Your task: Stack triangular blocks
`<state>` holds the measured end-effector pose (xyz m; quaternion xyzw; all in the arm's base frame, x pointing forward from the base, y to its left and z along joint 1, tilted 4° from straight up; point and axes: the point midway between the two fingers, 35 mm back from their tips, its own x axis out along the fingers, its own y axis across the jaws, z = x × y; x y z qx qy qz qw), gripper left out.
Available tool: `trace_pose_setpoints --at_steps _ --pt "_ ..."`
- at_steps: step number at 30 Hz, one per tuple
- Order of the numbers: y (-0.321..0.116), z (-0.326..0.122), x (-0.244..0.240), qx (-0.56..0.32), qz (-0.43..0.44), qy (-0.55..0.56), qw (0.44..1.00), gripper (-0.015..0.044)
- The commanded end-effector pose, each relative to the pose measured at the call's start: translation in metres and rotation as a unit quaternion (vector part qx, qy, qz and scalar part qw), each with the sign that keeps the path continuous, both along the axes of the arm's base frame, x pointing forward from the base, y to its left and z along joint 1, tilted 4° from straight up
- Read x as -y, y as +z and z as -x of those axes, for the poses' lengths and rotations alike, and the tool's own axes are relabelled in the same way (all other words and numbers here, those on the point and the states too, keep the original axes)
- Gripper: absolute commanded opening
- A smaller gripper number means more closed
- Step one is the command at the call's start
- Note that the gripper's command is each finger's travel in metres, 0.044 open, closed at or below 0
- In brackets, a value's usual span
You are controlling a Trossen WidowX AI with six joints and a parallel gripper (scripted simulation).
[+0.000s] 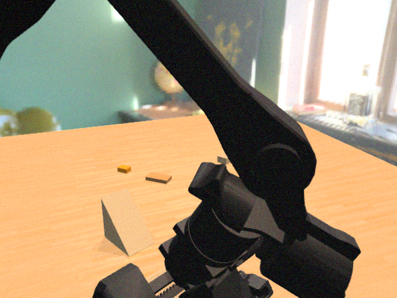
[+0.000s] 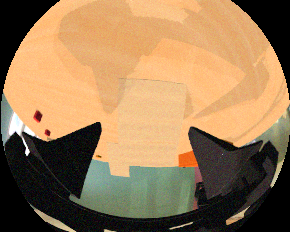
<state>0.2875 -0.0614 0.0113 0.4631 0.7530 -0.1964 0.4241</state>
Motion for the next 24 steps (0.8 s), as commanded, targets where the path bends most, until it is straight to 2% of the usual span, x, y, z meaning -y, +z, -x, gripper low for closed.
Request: trace_pose_setpoints --at_steps 1,12,22,24 --pt "-0.0017 0.0024 -0.0019 -0.004 -0.002 -0.002 1.0 0.044" --pt "-0.0017 0.0024 -0.0019 -0.004 -0.002 -0.002 1.0 0.044" --pt "-0.0011 0.0016 -0.0009 -0.002 -0.001 0.0 1.0 0.0177" --pt "-0.0011 0.0016 -0.0009 -0.002 -0.001 0.0 1.0 0.0164"
